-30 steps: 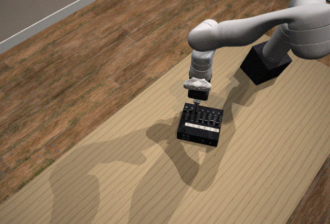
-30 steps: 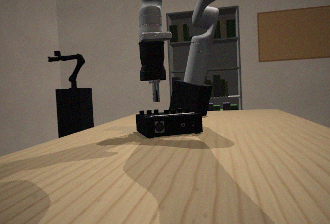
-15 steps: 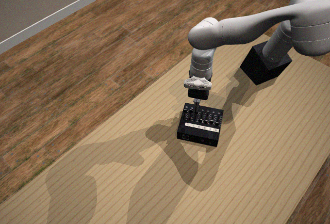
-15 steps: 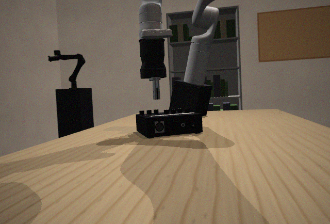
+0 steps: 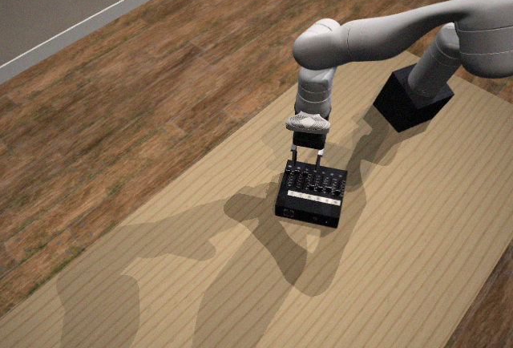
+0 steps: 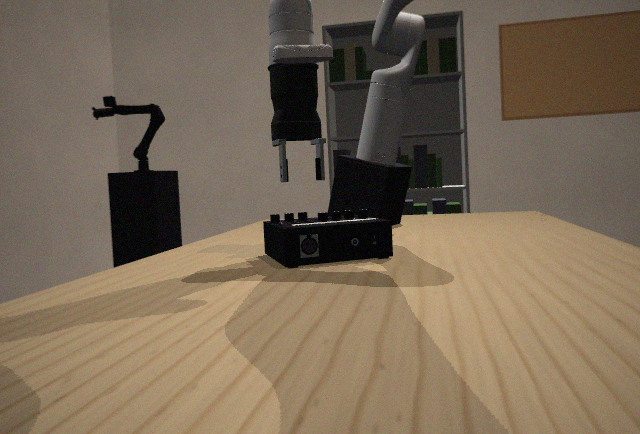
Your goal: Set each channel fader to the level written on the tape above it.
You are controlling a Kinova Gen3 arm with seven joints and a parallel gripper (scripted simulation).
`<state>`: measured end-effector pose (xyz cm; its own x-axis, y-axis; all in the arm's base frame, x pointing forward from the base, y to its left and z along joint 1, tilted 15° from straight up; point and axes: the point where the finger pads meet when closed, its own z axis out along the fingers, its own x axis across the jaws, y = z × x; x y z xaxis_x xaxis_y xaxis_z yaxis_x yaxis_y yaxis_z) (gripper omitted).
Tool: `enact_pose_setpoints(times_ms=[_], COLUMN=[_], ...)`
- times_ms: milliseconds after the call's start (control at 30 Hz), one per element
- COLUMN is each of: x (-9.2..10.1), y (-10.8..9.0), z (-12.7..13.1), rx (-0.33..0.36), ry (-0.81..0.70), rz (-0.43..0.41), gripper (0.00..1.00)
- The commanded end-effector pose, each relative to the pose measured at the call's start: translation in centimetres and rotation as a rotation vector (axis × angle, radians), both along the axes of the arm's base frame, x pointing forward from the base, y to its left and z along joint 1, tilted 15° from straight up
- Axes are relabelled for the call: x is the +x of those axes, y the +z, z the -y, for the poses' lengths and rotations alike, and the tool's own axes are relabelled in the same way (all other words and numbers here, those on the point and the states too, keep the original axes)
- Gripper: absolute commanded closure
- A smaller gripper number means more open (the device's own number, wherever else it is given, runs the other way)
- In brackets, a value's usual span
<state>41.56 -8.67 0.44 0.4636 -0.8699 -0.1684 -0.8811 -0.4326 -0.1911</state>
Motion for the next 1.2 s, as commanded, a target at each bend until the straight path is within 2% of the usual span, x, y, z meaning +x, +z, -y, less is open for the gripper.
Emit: enact_pose_setpoints(times_ms=[0, 133, 200, 467, 1167], x=[0.2, 0.0, 0.0, -0.2, -0.3], y=[1.9, 3.8, 3.8, 6.2, 6.4], z=[0.2, 0.6, 0.6, 1.2, 1.3], rx=[0.006, 0.006, 0.006, 0.006, 0.006], ry=[-0.002, -0.002, -0.002, -0.002, -0.002], rz=[0.008, 0.008, 0.008, 0.008, 0.008], gripper=[0.00, 0.00, 0.00, 0.00, 0.00])
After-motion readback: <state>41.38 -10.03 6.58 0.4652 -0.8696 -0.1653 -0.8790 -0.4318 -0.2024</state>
